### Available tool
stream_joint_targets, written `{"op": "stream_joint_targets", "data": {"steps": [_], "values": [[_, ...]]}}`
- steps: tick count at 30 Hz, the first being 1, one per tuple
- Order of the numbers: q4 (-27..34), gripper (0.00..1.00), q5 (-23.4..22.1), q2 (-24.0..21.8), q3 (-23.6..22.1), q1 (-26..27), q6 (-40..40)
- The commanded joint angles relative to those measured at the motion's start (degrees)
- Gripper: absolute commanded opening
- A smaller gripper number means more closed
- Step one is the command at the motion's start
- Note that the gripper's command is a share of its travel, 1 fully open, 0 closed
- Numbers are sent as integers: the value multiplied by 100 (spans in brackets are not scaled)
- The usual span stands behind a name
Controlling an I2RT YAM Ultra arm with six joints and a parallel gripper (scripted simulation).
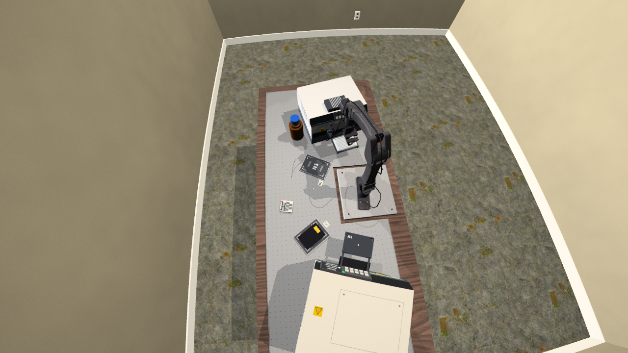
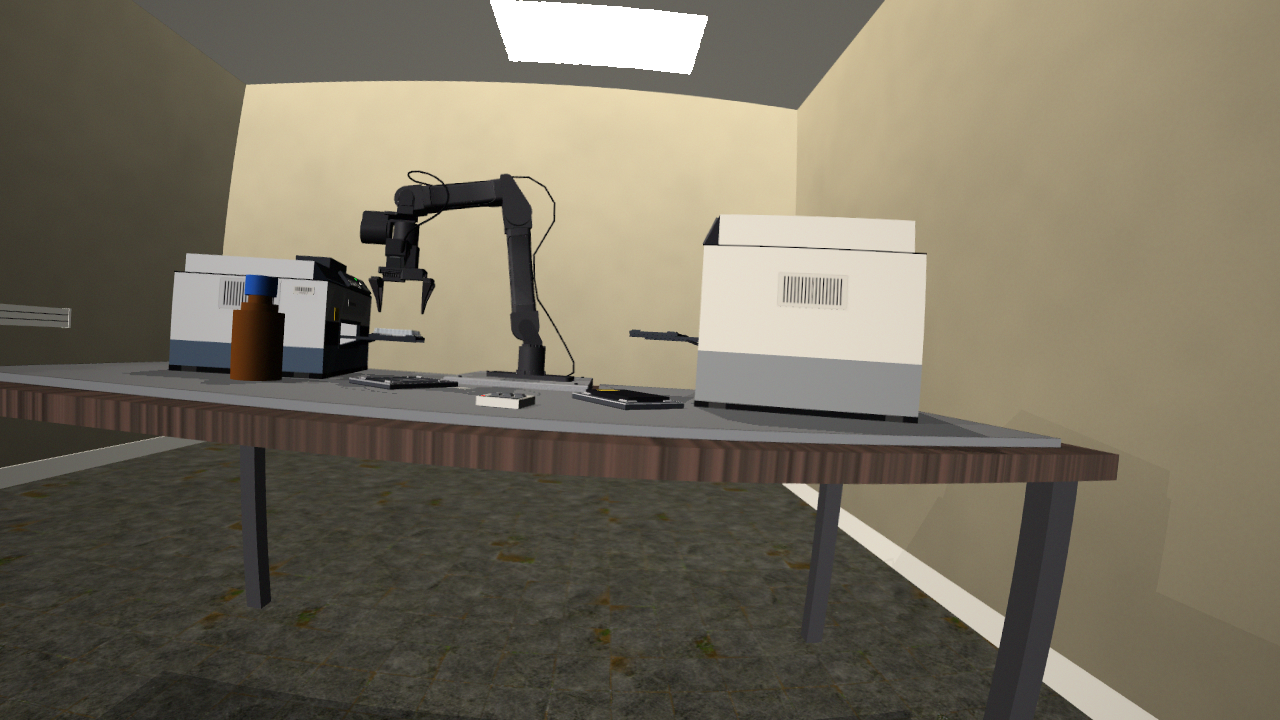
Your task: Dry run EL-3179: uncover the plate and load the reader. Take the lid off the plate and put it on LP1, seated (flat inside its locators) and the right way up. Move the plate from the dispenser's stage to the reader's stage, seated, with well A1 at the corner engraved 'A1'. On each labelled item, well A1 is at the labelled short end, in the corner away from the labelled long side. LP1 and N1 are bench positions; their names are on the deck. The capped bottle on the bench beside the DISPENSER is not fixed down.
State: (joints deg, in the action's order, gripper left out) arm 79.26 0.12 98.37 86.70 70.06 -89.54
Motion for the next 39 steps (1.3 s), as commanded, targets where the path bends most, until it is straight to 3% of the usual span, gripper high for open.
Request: {"op": "stream_joint_targets", "data": {"steps": [1,33,39], "values": [[-140,100,-67,-158,-88,78,-48],[-1045,100,-69,36,-969,78,-45],[-1024,100,-21,-22,-887,22,-13]]}}
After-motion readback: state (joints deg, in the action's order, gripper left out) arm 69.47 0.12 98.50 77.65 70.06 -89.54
